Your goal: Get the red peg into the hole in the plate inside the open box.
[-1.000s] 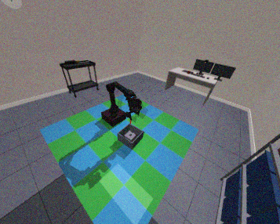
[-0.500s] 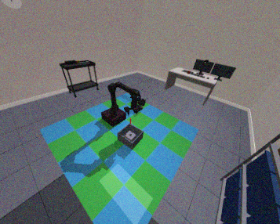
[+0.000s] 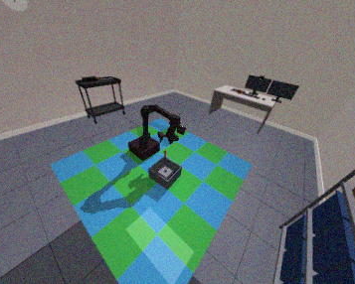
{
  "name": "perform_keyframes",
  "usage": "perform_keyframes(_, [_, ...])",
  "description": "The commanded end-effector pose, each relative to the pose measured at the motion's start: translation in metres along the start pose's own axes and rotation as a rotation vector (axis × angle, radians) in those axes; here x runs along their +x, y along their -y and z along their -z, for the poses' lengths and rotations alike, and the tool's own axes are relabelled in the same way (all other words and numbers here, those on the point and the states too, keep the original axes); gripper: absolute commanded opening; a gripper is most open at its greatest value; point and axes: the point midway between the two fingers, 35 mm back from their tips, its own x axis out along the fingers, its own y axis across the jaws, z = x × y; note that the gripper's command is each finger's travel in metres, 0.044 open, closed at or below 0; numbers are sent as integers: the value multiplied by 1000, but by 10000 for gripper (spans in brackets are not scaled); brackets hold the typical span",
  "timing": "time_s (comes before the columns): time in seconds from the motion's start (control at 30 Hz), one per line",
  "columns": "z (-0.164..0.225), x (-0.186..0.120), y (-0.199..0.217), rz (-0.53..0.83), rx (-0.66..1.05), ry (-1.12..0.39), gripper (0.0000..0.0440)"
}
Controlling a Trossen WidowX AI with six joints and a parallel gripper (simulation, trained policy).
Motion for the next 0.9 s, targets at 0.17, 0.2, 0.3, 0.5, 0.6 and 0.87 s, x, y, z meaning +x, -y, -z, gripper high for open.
perform_keyframes(0.17, [13,25,-6,82,23,18,440])
perform_keyframes(0.2, [13,29,-7,86,22,21,440])
perform_keyframes(0.3, [14,39,-11,96,18,31,440])
perform_keyframes(0.5, [12,61,-21,94,9,55,440])
perform_keyframes(0.6, [11,73,-26,87,7,70,440])
perform_keyframes(0.87, [6,107,-39,54,11,114,440])
